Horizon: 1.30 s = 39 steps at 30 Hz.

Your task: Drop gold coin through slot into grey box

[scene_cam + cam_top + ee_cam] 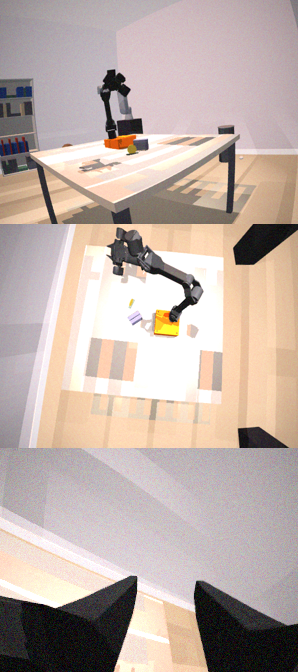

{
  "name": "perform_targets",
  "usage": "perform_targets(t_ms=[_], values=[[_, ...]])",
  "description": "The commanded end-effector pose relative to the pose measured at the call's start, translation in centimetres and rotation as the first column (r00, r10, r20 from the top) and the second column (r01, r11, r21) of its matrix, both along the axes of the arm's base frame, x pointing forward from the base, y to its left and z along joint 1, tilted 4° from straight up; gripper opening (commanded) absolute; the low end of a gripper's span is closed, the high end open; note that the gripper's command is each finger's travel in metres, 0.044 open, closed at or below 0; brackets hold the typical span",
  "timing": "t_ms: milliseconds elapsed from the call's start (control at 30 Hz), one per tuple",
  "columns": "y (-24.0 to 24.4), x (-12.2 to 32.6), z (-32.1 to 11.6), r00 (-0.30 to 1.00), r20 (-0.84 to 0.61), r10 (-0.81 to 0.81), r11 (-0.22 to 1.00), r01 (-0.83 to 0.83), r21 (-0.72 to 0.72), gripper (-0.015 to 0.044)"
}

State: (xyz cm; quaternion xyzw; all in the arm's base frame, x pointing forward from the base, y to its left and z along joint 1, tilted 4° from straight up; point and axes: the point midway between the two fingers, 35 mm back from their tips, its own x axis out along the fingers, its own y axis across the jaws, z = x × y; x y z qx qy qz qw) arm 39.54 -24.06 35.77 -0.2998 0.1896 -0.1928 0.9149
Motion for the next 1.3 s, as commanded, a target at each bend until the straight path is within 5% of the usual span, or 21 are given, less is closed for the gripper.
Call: perform_targets(t_ms=[0, 167, 333, 600, 1267], values=[[0.4, 1.2, -5.1, 0.975, -0.219, 0.046, 0.999, -0.046, 0.006, 0.0161], [2.1, 1.3, -13.0, 0.829, -0.537, 0.157, 0.987, -0.153, 0.053, 0.0161], [4.8, -0.1, -20.3, 0.542, -0.783, 0.306, 0.943, -0.289, 0.168, 0.0161], [8.8, -4.7, -27.6, -0.025, -0.873, 0.487, 0.787, -0.420, 0.452, 0.0161], [8.3, -5.1, -32.9, -0.039, -0.871, 0.490, 0.782, -0.421, 0.459, 0.0161]])
